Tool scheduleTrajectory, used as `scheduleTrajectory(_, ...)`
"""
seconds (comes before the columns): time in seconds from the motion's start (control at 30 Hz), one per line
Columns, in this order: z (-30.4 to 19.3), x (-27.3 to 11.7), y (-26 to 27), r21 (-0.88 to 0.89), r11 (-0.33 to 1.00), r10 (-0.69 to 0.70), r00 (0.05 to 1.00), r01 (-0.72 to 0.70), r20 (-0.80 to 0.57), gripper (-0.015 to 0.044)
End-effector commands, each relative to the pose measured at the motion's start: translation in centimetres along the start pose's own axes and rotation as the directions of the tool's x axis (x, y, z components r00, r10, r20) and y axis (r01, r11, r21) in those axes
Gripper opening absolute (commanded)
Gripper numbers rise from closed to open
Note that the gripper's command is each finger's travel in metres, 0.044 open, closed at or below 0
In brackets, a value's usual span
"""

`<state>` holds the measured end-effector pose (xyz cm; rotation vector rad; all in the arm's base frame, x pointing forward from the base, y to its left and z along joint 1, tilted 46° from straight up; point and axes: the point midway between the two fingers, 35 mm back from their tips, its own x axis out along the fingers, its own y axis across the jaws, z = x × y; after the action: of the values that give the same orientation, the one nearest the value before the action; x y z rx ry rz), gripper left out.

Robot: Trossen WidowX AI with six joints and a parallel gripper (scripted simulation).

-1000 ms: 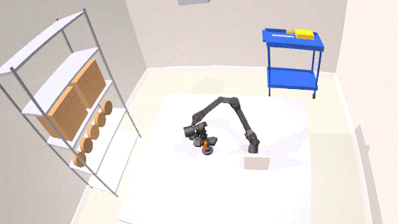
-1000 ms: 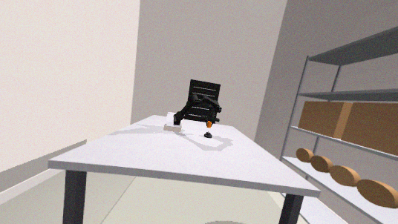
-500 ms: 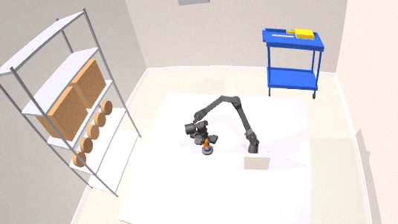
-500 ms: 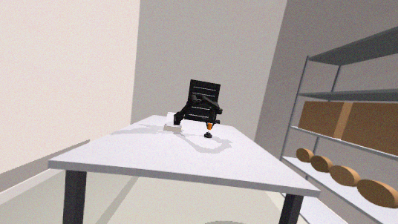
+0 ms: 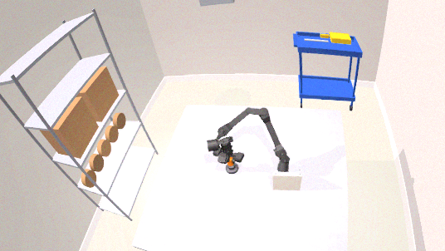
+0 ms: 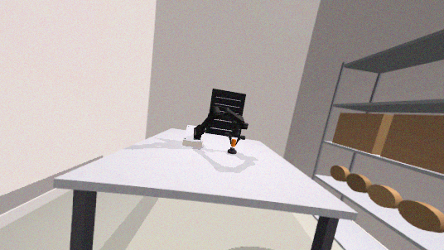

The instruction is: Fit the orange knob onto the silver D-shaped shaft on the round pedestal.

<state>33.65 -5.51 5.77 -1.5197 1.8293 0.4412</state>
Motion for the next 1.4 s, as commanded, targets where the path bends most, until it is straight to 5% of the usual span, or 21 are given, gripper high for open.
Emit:
scheduleTrajectory(0.0, -0.08, -0.33, -0.34, 0.001, 1.0, -0.009, 1.0, 0.009, 0.0, 0.0)
scheduleTrajectory(0.6, 0.05, -0.25, -0.07, 0.0, 1.0, -0.009, 1.0, 0.009, 0.0, 0.0)
scheduleTrajectory(0.87, 0.27, -0.25, 0.28, -0.208, 0.978, -0.009, 1.0, 0.009, 0.0, 0.0)
scheduleTrajectory(1.37, 0.06, -0.12, -0.09, -0.207, 0.978, -0.009, 1.0, 0.009, 0.0, 0.0)
